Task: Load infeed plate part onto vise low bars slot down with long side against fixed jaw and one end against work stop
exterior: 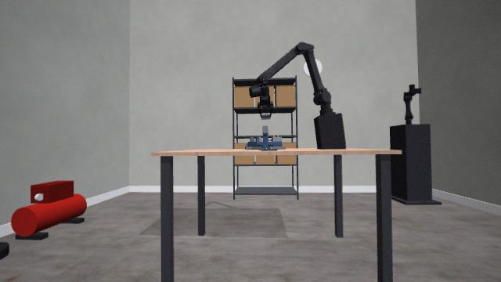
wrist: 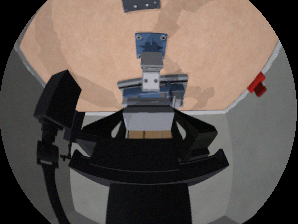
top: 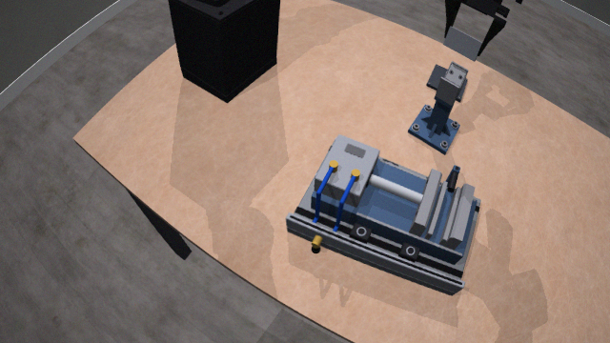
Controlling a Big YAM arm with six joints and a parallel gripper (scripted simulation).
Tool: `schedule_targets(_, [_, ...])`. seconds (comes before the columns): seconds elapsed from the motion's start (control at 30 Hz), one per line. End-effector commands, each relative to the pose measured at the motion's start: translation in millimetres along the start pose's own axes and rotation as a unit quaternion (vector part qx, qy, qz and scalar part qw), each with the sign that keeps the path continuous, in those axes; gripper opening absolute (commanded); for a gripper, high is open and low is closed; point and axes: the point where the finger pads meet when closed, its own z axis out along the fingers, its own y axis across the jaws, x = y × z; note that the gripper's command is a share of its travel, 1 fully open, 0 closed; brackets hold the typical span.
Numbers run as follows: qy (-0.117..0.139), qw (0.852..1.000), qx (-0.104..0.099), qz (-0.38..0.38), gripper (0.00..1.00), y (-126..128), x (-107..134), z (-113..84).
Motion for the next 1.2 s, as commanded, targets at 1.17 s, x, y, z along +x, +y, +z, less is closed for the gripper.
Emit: schedule_targets(1.17, [0.140, 0.990, 0.012, 0.017, 0.00, -15.7, -5.1, -14.5])
